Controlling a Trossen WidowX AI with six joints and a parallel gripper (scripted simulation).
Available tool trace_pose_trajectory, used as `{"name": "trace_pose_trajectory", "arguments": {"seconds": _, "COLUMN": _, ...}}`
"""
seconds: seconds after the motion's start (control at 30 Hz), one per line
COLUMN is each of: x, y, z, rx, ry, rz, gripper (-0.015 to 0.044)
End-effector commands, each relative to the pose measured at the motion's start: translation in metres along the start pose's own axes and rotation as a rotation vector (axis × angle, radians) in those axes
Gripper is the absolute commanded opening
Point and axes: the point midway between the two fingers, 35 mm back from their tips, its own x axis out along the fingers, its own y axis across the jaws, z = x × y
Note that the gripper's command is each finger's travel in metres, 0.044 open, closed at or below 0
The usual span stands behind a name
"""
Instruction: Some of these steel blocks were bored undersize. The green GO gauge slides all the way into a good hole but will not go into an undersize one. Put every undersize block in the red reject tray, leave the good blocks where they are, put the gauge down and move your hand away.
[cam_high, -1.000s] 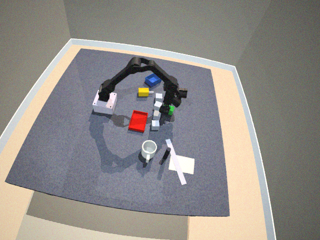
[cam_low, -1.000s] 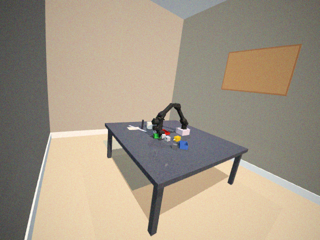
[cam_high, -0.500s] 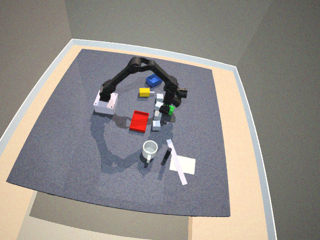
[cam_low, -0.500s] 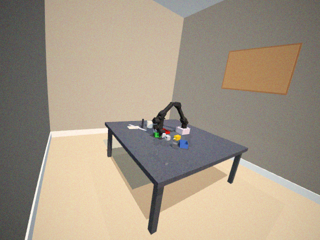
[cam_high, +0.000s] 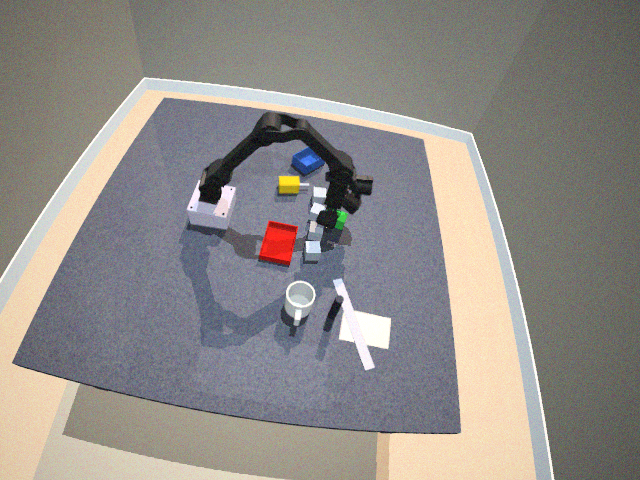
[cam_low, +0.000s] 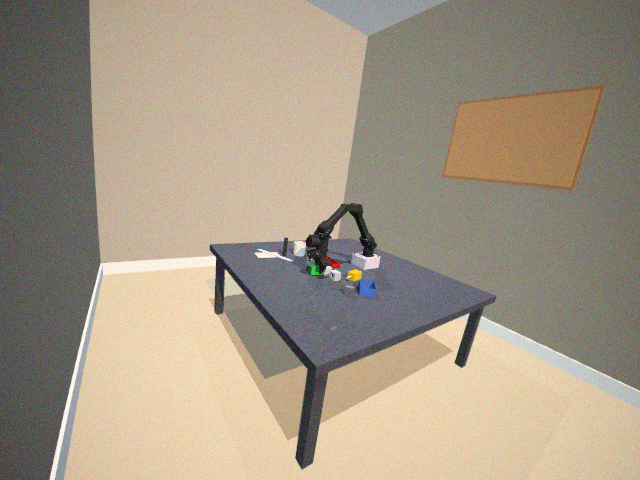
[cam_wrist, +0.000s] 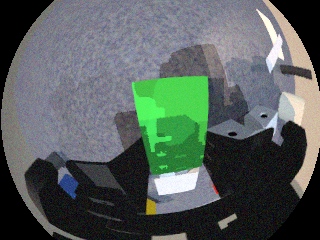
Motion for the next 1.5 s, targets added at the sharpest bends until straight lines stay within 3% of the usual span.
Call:
{"name": "trace_pose_trajectory", "arguments": {"seconds": 0.0, "x": -0.003, "y": 0.0, "z": -0.002, "rx": 0.004, "ry": -0.009, "rz": -0.001, "gripper": 0.0}}
{"name": "trace_pose_trajectory", "arguments": {"seconds": 1.47, "x": -0.002, "y": 0.0, "z": 0.011, "rx": 0.004, "ry": -0.01, "rz": -0.001, "gripper": 0.0}}
